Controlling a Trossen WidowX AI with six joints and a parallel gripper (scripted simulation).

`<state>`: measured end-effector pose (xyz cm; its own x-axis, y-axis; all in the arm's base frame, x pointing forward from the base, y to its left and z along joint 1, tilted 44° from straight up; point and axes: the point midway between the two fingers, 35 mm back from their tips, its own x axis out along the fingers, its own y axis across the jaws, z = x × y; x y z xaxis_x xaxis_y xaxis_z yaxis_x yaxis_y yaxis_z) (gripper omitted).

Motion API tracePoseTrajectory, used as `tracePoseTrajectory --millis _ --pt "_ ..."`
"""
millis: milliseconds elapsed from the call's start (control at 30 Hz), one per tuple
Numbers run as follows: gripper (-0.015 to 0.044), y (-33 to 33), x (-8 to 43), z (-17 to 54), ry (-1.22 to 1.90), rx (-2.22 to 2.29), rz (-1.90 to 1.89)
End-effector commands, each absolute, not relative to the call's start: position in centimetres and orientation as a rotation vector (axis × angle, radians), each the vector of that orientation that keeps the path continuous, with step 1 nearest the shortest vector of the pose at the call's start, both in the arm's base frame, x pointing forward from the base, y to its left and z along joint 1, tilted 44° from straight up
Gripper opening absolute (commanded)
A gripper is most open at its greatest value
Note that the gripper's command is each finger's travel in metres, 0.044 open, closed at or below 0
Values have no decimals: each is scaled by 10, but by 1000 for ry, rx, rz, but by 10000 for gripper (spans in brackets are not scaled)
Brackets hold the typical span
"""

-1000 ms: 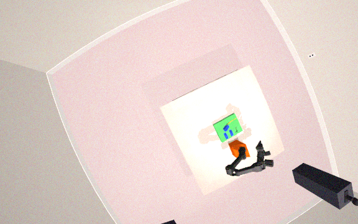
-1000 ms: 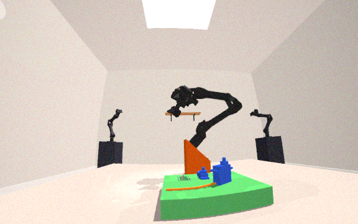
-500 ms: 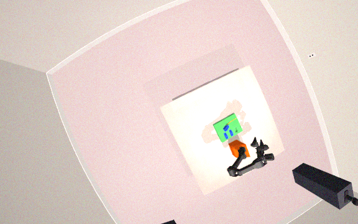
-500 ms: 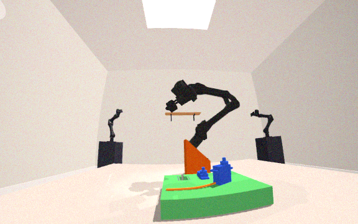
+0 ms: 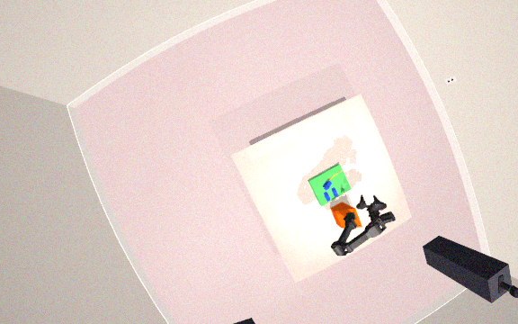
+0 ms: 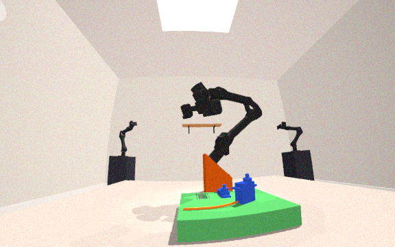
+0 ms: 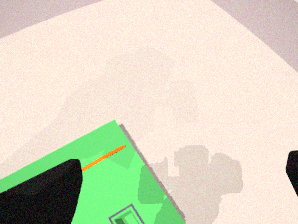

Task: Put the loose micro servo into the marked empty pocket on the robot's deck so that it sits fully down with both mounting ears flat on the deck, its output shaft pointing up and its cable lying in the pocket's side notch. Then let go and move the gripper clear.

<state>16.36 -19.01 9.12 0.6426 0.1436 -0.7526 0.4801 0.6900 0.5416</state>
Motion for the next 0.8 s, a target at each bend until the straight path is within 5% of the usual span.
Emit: tracePoseTrajectory --millis 0,767 --pt "440 -184 173 89 908 721 -136" --pt "440 -133 229 77 953 162 415"
